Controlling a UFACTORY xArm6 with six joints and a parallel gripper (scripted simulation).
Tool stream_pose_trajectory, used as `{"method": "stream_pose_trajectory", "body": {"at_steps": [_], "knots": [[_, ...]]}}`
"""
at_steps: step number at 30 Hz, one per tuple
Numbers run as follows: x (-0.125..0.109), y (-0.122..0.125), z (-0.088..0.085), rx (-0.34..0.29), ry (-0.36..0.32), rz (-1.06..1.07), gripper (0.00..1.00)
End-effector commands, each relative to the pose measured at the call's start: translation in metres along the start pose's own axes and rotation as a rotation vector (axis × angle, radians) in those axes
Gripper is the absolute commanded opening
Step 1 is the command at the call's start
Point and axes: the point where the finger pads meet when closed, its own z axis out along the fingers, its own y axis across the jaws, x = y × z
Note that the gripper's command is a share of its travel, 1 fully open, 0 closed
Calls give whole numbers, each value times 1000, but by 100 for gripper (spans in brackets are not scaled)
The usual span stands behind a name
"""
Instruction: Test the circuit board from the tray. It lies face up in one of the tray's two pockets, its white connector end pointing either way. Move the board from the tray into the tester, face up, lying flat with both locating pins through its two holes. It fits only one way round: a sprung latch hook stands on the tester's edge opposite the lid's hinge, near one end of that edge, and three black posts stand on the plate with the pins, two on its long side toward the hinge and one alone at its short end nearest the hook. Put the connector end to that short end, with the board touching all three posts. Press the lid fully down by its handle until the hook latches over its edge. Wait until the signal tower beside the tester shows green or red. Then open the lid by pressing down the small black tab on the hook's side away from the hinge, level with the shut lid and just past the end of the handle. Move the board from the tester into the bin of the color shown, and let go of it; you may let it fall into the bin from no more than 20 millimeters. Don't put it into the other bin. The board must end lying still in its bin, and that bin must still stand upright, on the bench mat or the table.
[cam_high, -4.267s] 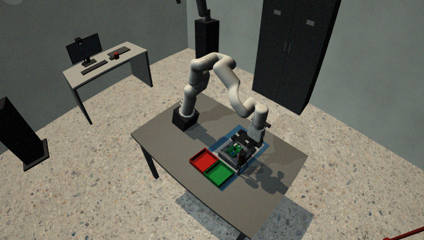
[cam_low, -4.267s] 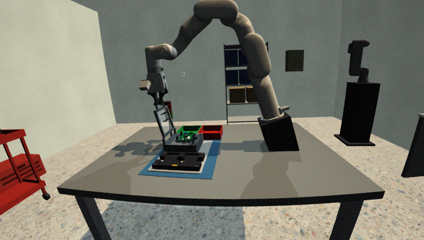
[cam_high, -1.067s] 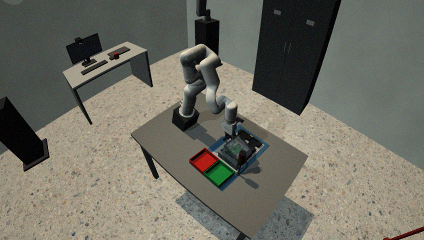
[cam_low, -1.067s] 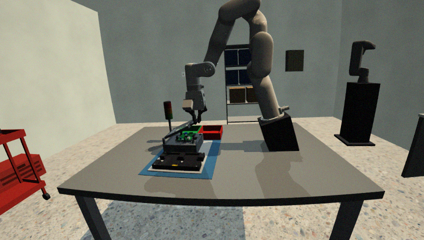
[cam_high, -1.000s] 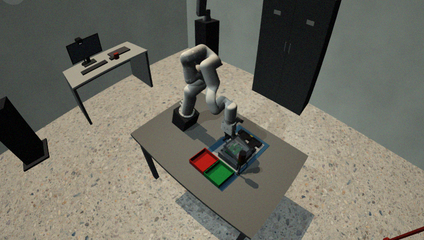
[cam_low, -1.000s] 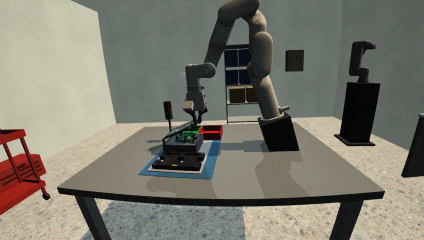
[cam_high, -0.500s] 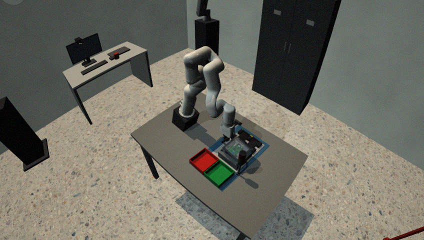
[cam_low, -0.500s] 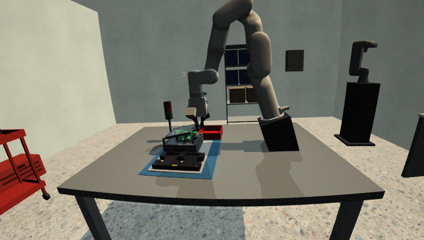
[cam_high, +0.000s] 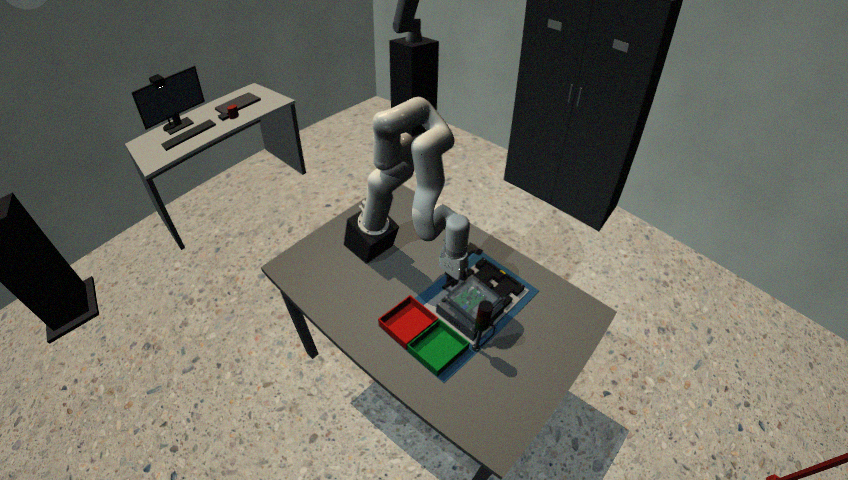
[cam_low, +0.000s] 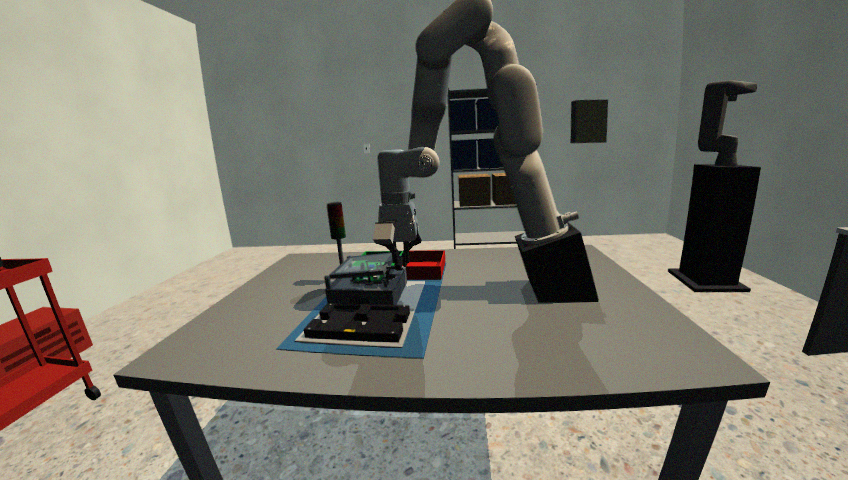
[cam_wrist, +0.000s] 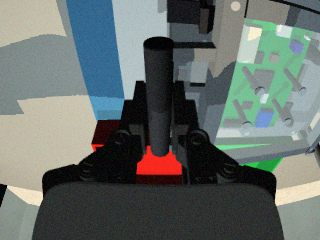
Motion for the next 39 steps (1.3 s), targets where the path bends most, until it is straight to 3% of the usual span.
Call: {"method": "stream_pose_trajectory", "body": {"at_steps": [1, 39], "knots": [[0, 1, 5, -3, -1, 0, 0], [0, 1, 17, -3, 0, 0, 0]]}}
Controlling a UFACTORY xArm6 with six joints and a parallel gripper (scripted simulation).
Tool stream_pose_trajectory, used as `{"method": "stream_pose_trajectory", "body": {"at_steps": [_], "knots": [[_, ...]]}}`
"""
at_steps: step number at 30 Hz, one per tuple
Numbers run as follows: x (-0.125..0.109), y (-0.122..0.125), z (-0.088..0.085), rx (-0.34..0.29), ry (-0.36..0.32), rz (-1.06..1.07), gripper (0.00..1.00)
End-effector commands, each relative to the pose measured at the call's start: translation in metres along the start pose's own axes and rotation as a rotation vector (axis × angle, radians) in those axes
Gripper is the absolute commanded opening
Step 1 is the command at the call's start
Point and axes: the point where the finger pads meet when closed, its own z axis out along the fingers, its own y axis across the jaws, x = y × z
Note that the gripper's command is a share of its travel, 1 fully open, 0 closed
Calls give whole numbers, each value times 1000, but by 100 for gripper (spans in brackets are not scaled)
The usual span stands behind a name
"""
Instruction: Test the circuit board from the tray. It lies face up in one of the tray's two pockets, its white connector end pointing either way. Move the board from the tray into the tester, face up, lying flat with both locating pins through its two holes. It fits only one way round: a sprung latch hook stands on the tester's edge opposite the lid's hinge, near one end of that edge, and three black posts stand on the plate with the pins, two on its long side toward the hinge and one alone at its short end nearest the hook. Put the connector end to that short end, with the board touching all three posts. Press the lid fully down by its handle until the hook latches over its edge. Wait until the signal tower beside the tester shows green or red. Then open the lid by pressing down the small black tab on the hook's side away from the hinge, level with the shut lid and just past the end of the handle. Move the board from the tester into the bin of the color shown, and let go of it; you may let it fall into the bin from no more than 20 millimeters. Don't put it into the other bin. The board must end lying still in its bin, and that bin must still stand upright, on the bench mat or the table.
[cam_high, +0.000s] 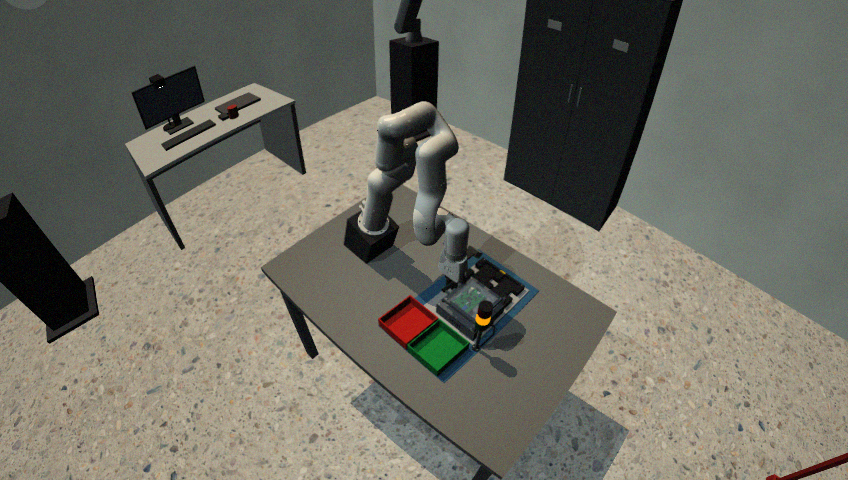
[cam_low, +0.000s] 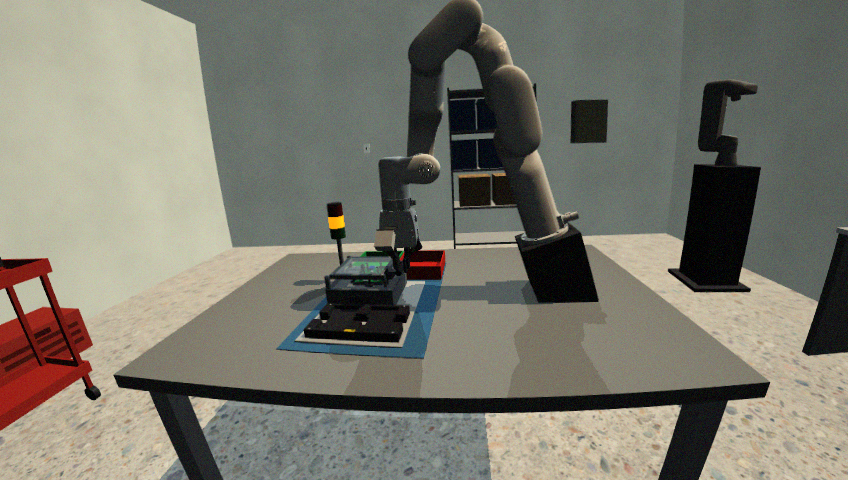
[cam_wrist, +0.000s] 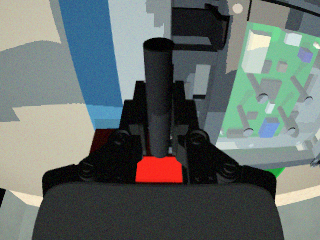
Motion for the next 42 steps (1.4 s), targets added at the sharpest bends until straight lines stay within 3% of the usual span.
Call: {"method": "stream_pose_trajectory", "body": {"at_steps": [1, 3, 4, 42], "knots": [[0, 1, 0, -2, 0, 0, 0], [0, 1, 0, -2, 0, 0, 0], [0, 1, 0, -2, 0, 0, 22], [0, 1, -1, -2, 0, 0, 22]]}}
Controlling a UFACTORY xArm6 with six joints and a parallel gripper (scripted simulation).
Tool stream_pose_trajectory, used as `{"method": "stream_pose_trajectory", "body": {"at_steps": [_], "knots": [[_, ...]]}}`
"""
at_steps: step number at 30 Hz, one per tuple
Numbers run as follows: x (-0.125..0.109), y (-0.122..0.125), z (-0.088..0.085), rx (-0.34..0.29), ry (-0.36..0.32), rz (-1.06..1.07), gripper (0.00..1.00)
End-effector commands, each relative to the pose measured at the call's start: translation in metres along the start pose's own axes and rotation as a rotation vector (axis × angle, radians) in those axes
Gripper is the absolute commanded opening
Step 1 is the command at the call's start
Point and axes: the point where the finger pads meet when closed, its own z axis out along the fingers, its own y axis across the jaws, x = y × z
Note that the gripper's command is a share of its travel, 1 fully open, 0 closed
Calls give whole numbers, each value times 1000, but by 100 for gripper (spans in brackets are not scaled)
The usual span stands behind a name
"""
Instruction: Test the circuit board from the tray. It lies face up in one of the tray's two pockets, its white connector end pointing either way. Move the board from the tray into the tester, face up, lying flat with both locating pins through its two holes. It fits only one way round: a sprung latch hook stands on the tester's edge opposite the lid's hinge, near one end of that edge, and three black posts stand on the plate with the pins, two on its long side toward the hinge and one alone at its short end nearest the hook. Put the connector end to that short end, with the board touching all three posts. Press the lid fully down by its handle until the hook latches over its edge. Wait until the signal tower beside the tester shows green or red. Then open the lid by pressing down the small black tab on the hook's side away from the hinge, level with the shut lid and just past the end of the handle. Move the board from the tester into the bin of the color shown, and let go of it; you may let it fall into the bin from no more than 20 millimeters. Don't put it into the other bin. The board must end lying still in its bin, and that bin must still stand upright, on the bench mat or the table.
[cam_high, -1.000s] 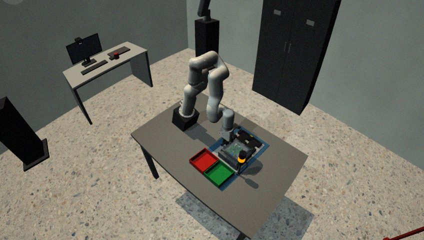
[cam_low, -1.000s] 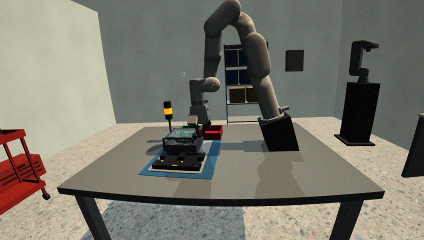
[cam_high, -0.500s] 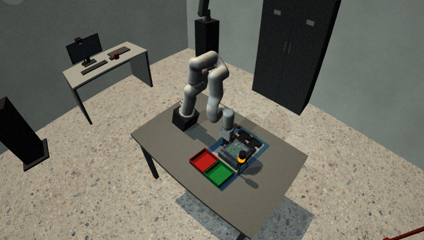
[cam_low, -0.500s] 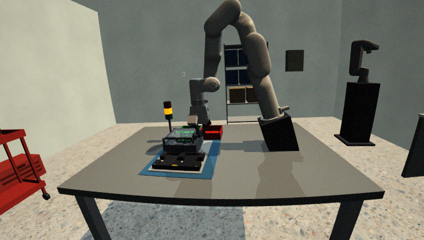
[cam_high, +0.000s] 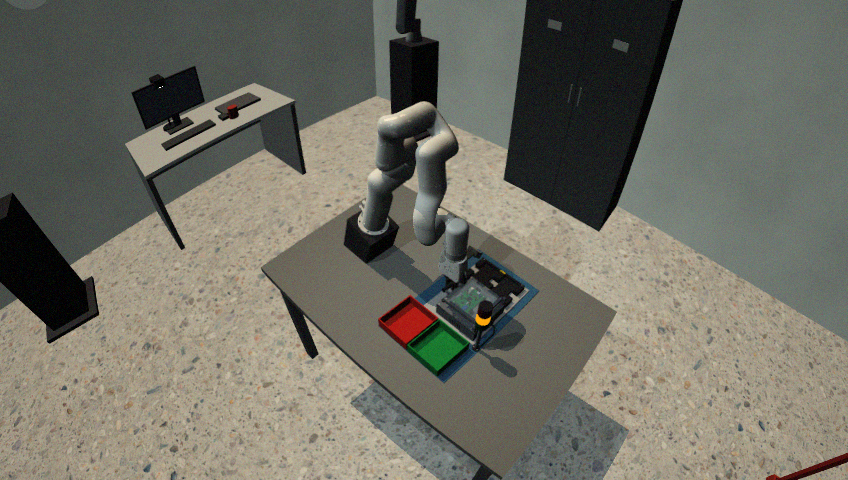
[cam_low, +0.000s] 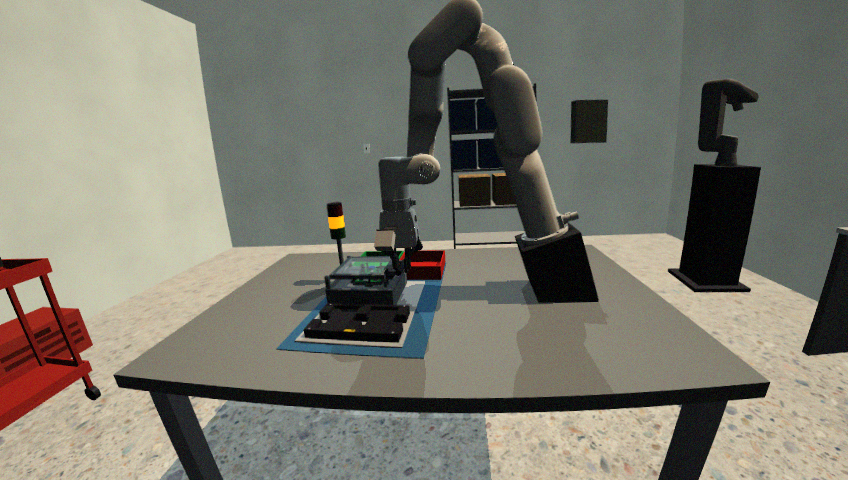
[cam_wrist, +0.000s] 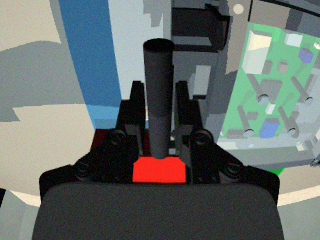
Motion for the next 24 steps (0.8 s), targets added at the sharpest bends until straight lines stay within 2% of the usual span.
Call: {"method": "stream_pose_trajectory", "body": {"at_steps": [1, 7, 14, 16, 24], "knots": [[0, 1, -2, -3, 0, 0, 22], [0, 1, -13, -3, 0, 0, 22], [0, 1, -43, -3, 0, 0, 22], [0, 1, -43, -3, 0, 0, 22], [0, 1, -83, -3, 0, 0, 22]]}}
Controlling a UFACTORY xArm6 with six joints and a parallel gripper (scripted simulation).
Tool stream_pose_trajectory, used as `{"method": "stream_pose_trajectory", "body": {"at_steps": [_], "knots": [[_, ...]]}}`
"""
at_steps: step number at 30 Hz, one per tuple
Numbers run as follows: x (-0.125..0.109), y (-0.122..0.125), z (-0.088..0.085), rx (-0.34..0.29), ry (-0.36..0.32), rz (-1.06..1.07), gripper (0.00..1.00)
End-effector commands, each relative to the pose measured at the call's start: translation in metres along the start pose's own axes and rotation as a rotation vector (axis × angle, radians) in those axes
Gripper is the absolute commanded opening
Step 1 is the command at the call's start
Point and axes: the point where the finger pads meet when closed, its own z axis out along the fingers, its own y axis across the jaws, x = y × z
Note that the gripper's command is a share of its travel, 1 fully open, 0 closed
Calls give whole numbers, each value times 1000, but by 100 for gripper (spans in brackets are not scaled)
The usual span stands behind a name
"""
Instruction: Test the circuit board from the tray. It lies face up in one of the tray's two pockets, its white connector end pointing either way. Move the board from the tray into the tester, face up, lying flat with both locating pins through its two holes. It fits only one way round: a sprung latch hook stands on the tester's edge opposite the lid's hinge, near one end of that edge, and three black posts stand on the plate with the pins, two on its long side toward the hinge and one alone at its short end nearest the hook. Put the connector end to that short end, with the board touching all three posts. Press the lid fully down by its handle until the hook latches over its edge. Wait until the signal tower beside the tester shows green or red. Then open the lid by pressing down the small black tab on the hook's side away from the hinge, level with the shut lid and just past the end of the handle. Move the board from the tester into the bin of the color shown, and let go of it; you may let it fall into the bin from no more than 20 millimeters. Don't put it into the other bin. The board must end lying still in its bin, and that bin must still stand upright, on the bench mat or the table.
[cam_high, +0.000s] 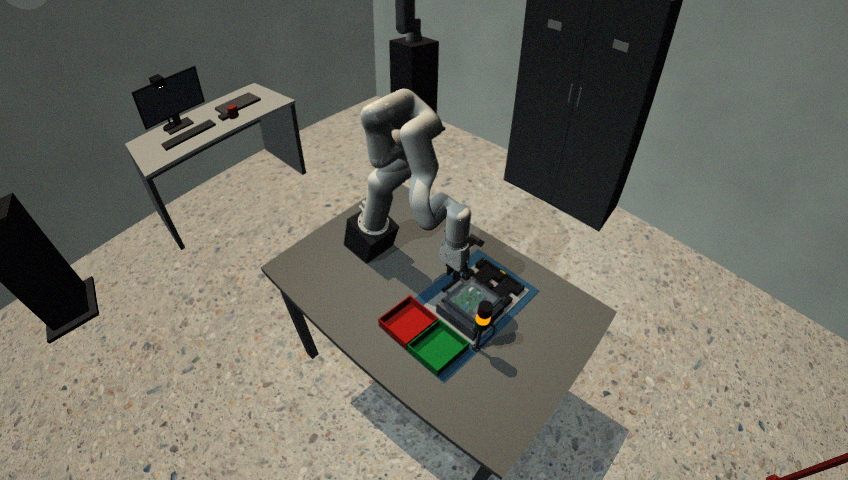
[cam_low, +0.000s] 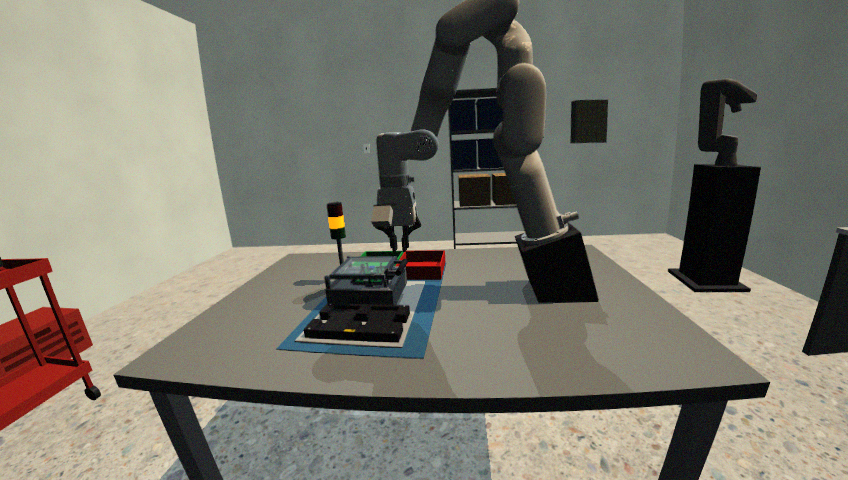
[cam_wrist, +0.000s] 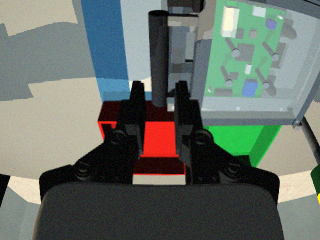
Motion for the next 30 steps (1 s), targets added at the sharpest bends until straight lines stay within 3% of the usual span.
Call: {"method": "stream_pose_trajectory", "body": {"at_steps": [1, 6, 13, 14, 30], "knots": [[0, 0, -27, 0, 1, 0, 22], [0, 0, -38, 0, 1, 0, 22], [0, 0, -41, 0, 1, 0, 22], [0, 0, -41, 0, 1, 0, 100], [0, 0, -41, 0, 1, 0, 100]]}}
